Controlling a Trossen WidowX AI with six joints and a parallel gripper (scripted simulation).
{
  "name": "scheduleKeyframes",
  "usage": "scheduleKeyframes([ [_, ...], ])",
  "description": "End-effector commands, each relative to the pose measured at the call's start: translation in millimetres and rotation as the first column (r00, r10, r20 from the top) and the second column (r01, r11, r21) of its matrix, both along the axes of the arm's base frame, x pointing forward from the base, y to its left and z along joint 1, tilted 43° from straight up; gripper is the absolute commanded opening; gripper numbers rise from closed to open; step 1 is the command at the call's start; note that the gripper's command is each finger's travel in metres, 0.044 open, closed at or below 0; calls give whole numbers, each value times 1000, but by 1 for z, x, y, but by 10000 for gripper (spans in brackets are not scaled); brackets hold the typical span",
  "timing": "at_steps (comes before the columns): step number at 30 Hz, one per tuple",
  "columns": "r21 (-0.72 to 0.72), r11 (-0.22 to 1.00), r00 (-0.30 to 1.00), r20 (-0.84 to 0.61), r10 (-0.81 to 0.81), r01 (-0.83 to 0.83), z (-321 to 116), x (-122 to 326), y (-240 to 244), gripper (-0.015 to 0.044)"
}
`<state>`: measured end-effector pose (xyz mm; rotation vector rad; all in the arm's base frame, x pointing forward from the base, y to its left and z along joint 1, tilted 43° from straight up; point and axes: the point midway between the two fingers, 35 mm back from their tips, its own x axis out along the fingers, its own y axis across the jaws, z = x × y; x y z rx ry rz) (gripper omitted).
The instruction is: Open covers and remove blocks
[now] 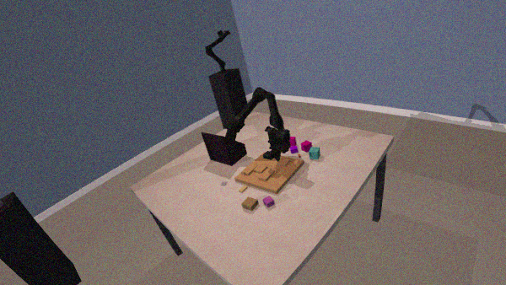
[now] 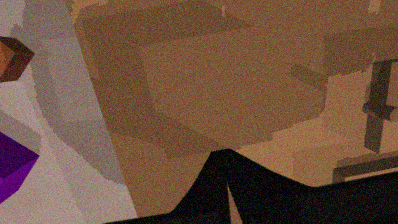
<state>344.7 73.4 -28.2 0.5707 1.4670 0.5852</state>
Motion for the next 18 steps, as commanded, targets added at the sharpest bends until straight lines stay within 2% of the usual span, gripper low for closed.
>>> scheduleKeyframes([
  [1, 4, 1000, 1000, 3, -3, 3, 1, 5, 0, 0],
  [18, 4, 1000, 1000, 3, -3, 3, 2, 23, 0, 0],
])
